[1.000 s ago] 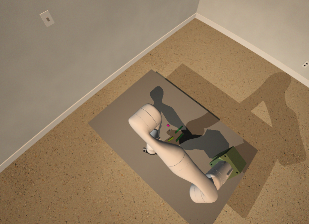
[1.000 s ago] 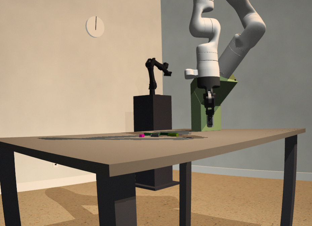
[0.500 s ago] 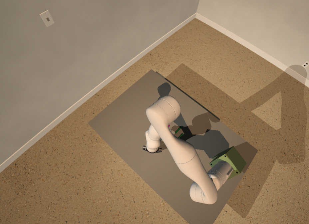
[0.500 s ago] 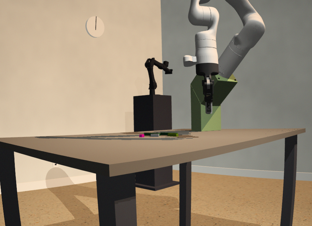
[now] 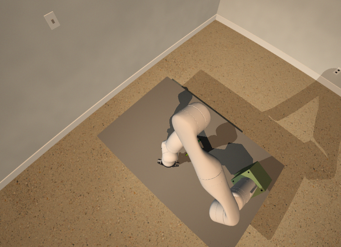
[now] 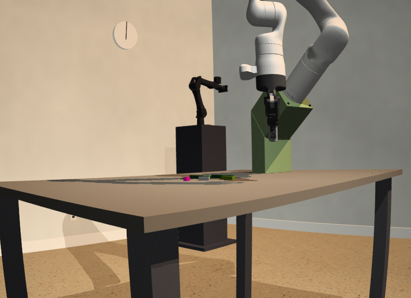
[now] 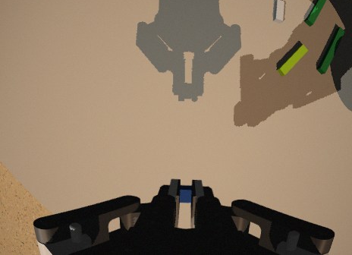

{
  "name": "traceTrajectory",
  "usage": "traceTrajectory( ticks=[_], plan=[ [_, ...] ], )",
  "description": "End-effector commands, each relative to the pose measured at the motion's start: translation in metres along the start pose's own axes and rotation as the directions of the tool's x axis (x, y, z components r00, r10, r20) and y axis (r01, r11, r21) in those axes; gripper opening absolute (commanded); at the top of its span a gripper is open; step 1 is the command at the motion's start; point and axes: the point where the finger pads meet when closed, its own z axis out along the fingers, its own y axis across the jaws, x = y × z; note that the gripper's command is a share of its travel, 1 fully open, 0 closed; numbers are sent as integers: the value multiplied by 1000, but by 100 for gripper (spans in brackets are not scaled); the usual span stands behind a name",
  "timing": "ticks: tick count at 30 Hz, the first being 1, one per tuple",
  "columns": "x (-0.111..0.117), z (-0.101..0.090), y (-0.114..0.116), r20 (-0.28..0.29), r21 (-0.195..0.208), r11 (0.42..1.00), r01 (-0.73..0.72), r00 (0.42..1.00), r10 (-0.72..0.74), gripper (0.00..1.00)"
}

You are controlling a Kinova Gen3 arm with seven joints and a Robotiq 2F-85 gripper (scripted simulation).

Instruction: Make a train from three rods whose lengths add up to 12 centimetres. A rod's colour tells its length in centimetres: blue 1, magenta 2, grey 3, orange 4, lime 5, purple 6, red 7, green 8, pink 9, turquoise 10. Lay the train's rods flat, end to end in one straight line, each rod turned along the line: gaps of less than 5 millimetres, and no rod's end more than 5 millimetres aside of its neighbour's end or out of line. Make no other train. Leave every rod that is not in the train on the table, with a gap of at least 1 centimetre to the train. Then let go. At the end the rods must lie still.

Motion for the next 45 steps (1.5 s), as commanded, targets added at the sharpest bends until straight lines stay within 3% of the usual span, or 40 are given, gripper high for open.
traceTrajectory(
  ticks=[1,10,16,24,28,45],
  plan=[
    [2,-1,0,-2,3,1000,-4,1000,4,5],
    [2,-1,1,-2,3,1000,-7,1000,7,5],
    [6,1,18,3,-2,998,-68,998,68,5],
    [19,2,97,7,-7,923,-386,923,386,5],
    [23,-1,122,1,1,870,-492,870,492,5],
    [23,-2,127,0,4,858,-514,858,514,5]
  ],
)
